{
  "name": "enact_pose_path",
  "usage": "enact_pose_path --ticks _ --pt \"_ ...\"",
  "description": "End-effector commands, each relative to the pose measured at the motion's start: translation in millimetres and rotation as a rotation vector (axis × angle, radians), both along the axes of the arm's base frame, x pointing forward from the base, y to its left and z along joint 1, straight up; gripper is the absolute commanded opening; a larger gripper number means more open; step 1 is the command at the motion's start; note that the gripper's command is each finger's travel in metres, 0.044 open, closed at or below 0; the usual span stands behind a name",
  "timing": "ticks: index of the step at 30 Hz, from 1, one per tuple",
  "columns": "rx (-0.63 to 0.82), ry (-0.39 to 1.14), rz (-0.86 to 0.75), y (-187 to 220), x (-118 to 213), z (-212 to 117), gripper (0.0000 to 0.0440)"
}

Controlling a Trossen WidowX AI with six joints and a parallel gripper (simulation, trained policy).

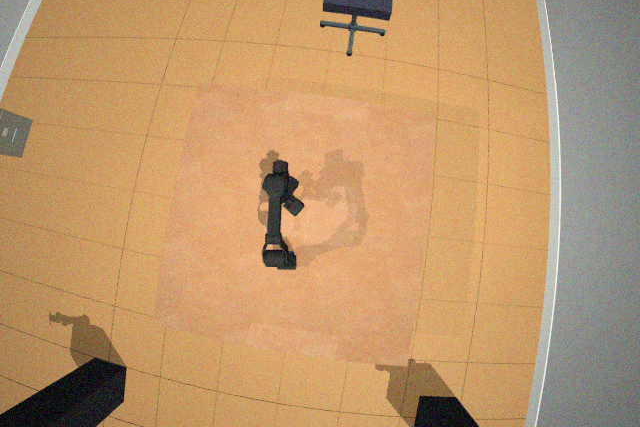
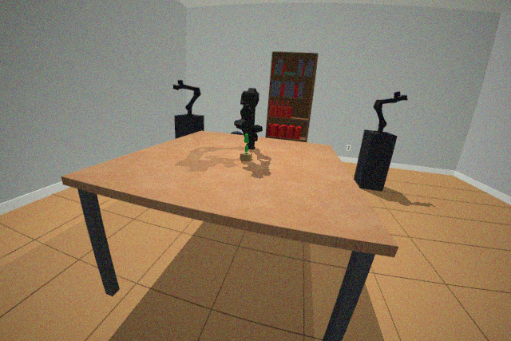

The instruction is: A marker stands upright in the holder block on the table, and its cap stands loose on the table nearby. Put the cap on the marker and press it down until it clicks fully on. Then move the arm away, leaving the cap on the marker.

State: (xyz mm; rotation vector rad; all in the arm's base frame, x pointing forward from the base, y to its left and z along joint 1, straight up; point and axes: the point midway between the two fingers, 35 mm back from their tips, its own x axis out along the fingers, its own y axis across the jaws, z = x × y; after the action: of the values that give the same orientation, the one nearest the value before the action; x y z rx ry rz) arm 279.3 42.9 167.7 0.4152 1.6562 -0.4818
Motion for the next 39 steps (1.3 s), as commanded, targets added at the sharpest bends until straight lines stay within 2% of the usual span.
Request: enact_pose_path --ticks 1,26,31,39 --pt "0.007 0.004 0.008 1 -3 -5 0.0000" --pt "0.023 0.066 0.078 -1 -16 -65 0.0001" --pt "0.011 0.072 0.088 -3 -16 -74 0.0132" --pt "0.006 0.067 0.119 -6 -18 -78 0.0144"
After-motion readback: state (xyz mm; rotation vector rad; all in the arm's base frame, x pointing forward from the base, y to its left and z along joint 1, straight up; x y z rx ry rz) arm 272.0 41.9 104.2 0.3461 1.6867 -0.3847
